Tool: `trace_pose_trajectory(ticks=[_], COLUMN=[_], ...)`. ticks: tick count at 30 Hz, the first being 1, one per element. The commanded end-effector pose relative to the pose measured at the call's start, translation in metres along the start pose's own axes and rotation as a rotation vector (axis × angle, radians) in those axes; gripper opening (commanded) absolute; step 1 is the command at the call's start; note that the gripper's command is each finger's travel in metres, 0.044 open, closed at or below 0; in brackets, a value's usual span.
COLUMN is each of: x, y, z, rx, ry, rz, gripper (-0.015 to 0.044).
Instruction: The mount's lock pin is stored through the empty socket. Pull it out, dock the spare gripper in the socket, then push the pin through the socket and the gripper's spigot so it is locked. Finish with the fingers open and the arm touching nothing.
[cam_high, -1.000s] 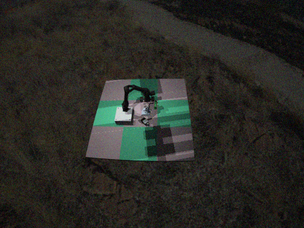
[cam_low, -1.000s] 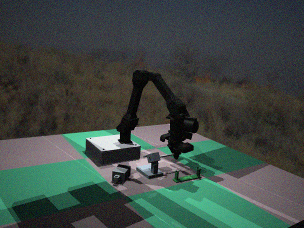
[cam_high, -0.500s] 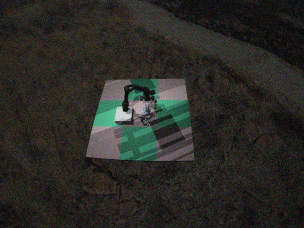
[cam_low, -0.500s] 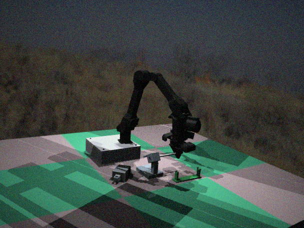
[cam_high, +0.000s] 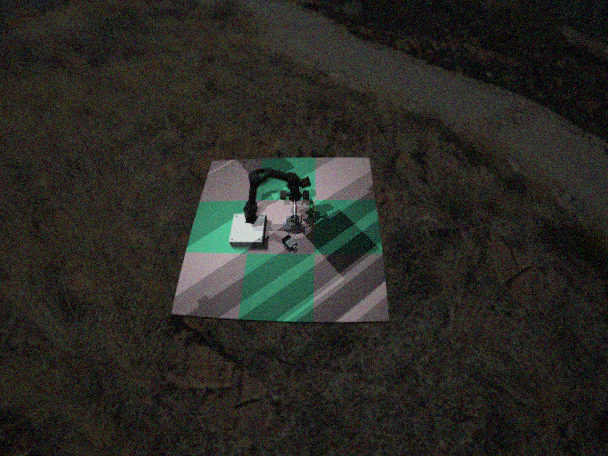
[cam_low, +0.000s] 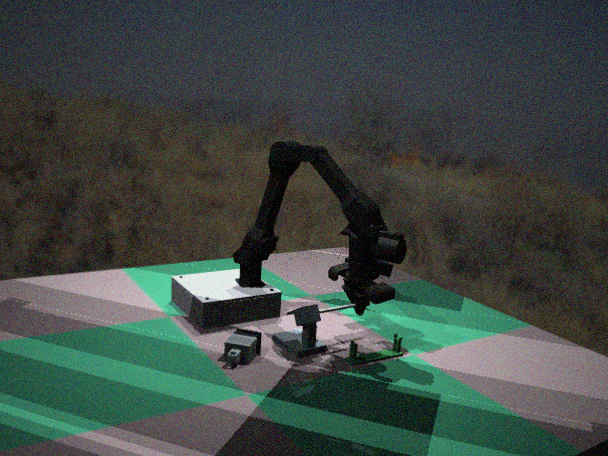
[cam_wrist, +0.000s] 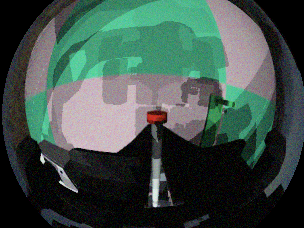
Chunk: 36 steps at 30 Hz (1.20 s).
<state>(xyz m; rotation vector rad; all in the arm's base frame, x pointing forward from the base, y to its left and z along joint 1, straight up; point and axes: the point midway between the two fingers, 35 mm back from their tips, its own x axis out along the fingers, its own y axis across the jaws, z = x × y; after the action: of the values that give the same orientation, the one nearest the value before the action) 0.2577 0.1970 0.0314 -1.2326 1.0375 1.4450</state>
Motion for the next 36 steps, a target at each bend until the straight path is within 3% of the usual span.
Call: trace_pose_trajectory(ticks=[1,36], x=[-0.002,-0.020], y=[-0.002,0.008], z=[0.005,0.009], rx=[0.002,0.005], ry=[-0.002,0.020], rz=[-0.002,0.046], gripper=[0.0000,0.0000])
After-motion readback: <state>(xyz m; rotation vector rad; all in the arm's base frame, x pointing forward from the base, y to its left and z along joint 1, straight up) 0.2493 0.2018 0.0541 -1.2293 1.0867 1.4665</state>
